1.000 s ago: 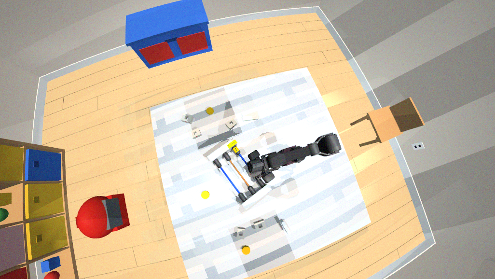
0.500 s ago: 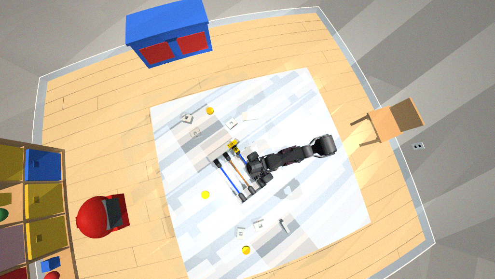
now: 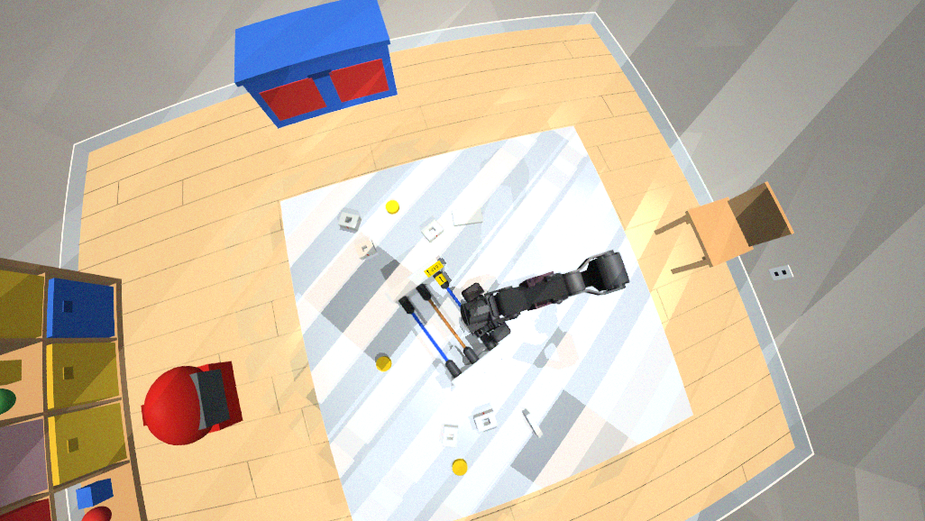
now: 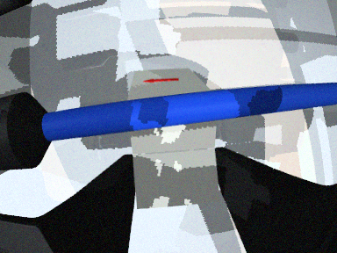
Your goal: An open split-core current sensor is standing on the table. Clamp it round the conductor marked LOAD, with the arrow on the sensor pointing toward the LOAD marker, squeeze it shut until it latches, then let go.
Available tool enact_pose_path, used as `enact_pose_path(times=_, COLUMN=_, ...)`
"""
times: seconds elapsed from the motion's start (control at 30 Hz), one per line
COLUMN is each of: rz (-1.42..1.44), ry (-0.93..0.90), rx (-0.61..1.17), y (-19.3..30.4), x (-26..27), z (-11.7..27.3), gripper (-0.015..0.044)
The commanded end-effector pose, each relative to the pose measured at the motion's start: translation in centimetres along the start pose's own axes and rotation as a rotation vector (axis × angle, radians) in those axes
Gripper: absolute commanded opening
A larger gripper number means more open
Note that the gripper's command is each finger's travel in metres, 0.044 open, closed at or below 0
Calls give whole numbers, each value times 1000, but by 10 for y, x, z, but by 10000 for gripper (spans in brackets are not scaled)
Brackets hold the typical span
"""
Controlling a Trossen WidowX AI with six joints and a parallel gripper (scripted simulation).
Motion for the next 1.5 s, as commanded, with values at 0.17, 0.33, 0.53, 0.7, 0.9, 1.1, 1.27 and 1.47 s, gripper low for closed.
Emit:
enact_pose_path(times=0.17, rz=-1, ry=1, rx=0, y=0, x=0, z=1, gripper=36)
enact_pose_path(times=0.33, rz=-1, ry=1, rx=2, y=12, x=-4, z=6, gripper=0)
enact_pose_path(times=0.53, rz=-3, ry=1, rx=5, y=35, x=-9, z=13, gripper=0)
enact_pose_path(times=0.7, rz=-4, ry=1, rx=7, y=53, x=-11, z=16, gripper=0)
enact_pose_path(times=0.9, rz=-4, ry=1, rx=7, y=56, x=-11, z=16, gripper=0)
enact_pose_path(times=1.1, rz=-7, ry=8, rx=9, y=54, x=-12, z=16, gripper=105)
enact_pose_path(times=1.27, rz=-7, ry=8, rx=9, y=54, x=-12, z=16, gripper=236)
enact_pose_path(times=1.47, rz=-7, ry=8, rx=9, y=54, x=-12, z=16, gripper=326)
Point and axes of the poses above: the point midway between the two fingers, 35 mm back from their tips, its own z axis back along the fingers, its own x axis across the jaws, y = z × x, the point moved 5 cm from there along z, back along the fingers, and after that the axes turned 8 degrees about -z, right-handed, at the moved point
